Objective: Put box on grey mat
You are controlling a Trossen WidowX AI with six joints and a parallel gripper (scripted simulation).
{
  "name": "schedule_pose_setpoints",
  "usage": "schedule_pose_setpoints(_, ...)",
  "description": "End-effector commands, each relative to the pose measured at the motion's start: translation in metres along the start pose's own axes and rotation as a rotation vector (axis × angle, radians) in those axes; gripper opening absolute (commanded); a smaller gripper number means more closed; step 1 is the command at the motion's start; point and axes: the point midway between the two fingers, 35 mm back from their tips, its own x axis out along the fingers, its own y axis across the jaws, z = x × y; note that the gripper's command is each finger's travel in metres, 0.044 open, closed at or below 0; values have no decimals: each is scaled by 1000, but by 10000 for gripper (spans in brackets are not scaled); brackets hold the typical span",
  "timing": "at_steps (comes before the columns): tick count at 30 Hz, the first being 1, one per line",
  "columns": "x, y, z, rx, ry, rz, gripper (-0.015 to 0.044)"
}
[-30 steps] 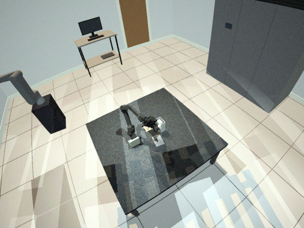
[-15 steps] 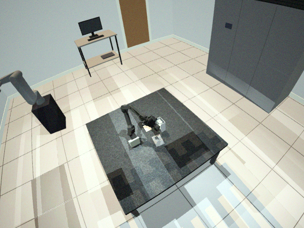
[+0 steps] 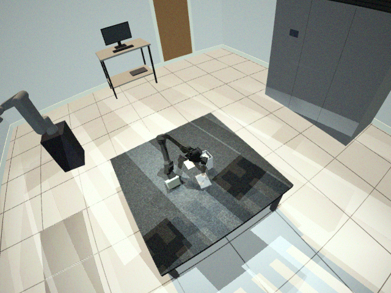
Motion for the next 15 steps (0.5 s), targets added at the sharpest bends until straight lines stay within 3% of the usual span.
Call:
schedule_pose_setpoints(1,1,-1,0,-83,23,11,243)
schedule_pose_setpoints(15,-1,-4,7,-421,79,69,243)
